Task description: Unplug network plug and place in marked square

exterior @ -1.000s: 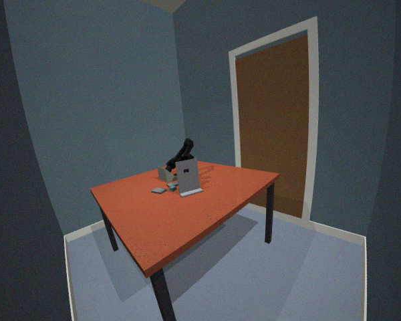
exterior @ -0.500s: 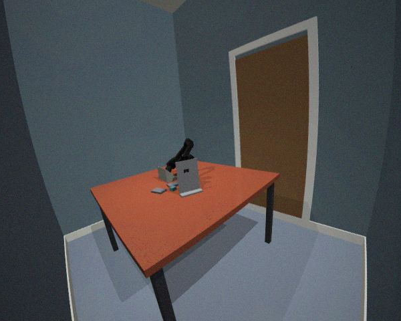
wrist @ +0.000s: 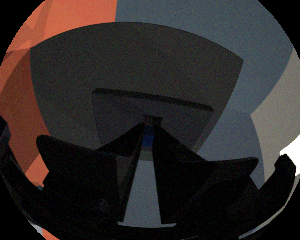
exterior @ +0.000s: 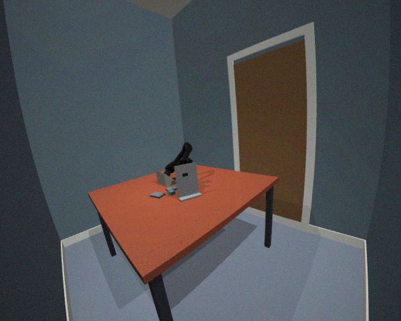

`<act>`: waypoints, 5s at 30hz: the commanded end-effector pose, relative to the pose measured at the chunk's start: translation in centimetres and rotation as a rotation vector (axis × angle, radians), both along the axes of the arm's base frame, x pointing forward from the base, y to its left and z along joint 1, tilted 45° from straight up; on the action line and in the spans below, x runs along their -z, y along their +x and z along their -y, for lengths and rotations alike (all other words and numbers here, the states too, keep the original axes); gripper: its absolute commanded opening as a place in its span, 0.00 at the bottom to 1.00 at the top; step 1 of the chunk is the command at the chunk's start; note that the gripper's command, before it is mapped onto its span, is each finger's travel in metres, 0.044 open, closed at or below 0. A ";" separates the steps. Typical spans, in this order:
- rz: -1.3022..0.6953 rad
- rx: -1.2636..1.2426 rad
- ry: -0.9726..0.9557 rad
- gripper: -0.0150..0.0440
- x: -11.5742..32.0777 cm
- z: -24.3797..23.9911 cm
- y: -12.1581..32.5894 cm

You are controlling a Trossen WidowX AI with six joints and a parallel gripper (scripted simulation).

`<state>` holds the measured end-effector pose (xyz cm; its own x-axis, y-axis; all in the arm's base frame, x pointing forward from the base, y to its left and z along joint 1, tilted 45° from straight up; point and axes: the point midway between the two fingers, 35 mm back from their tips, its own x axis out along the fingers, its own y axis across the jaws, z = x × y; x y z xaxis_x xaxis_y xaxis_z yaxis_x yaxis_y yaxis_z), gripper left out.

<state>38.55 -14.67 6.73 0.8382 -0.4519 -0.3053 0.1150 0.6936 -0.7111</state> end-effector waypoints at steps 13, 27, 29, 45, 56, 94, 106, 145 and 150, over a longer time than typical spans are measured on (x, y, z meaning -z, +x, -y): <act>-0.005 0.000 -0.003 0.25 -0.1 -0.4 -1.1; -0.006 0.000 -0.002 0.25 -0.3 -0.7 -1.8; -0.006 0.000 -0.002 0.25 -0.3 -0.8 -1.9; -0.006 0.000 -0.002 0.25 -0.6 -1.2 -2.6; -0.006 0.000 -0.002 0.25 -0.8 -1.4 -3.1; -0.007 0.000 -0.001 0.25 -1.3 -2.3 -4.5; -0.007 0.000 -0.001 0.25 -1.5 -2.6 -5.0; -0.044 -0.050 0.001 0.25 -4.9 1.0 -8.5; -0.110 -0.151 0.014 0.25 -4.2 -0.6 -8.6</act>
